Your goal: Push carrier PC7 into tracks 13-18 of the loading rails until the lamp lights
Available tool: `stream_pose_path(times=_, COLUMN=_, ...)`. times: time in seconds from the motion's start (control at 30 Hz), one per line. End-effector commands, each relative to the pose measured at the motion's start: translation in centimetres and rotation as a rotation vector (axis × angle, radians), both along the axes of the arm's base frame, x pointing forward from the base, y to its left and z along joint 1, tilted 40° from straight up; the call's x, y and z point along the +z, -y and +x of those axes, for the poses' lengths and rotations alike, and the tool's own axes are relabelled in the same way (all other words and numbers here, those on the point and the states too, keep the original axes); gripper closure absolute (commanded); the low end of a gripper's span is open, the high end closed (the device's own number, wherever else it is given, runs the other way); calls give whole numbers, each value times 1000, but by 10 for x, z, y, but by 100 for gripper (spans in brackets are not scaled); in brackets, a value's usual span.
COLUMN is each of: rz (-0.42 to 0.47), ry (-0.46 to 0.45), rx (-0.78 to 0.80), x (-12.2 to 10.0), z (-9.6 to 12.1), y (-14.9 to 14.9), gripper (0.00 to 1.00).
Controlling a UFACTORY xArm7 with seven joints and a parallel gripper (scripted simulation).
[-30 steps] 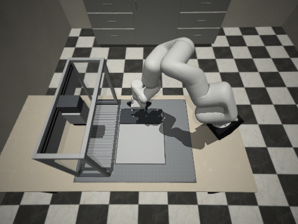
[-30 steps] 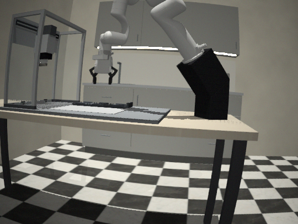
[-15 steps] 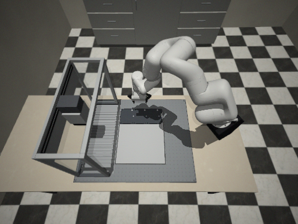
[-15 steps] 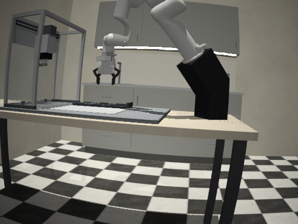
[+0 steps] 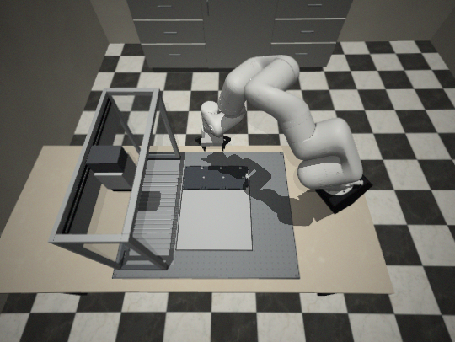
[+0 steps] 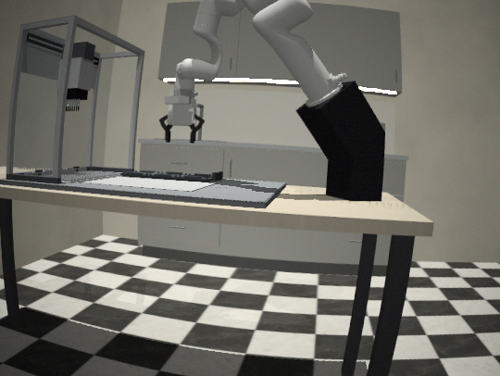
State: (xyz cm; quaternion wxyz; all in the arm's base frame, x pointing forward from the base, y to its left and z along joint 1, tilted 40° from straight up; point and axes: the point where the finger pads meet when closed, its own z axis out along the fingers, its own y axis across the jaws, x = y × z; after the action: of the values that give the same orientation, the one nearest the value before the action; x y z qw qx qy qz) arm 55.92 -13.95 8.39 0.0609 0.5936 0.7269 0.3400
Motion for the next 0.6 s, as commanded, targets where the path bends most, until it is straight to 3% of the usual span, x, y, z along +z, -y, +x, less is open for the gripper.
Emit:
stream_pose_path(times=0.0, rz=-2, ry=2, rx=-3, x=1, z=1, y=3, gripper=0)
stream_pose_path(times=0.57, rz=-2, ry=2, rx=-3, x=-11, z=8, y=-3, gripper=0)
